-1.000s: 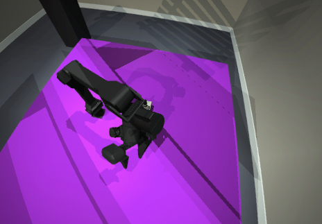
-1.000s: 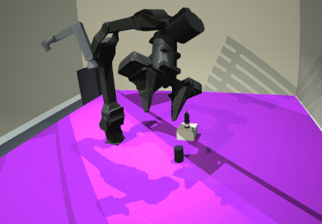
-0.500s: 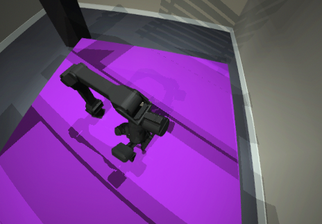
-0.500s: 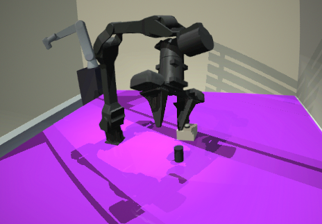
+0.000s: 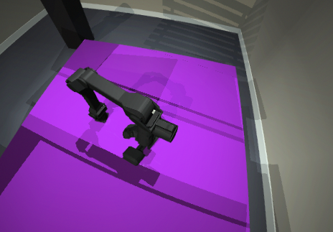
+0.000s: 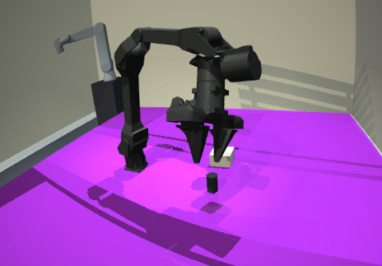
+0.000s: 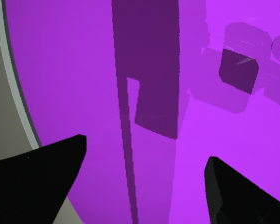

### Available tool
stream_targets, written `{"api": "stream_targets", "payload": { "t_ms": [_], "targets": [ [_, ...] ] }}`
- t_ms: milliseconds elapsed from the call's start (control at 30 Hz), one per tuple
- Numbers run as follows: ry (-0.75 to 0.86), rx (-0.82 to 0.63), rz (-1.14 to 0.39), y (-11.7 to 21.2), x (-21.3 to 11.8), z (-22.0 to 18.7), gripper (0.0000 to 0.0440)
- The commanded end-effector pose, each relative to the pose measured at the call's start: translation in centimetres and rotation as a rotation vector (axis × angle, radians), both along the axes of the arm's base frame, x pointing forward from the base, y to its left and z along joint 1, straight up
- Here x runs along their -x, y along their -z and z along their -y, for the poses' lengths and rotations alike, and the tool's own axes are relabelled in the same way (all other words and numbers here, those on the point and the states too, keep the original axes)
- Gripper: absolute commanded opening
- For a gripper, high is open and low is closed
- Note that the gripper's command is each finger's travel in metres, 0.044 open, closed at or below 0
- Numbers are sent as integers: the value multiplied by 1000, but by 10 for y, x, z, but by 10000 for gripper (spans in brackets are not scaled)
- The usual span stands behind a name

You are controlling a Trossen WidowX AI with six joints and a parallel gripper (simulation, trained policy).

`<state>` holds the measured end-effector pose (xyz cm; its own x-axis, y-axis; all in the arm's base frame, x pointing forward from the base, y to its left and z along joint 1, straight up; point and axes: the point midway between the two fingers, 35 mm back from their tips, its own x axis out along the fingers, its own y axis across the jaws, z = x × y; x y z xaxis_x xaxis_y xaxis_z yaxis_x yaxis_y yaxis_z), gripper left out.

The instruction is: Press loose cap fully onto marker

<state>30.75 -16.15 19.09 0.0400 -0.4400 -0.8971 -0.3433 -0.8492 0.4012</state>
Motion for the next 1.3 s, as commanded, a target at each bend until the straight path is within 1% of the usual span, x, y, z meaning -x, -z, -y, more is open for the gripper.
{"api": "stream_targets", "payload": {
  "t_ms": [0, 567, 1267],
  "targets": [
    [-7, -39, -33, 11, 1, -7, 313],
    [-50, -213, -133, 43, 3, -39, 313],
    [-84, -424, -218, 73, 9, -81, 313]
  ]
}}
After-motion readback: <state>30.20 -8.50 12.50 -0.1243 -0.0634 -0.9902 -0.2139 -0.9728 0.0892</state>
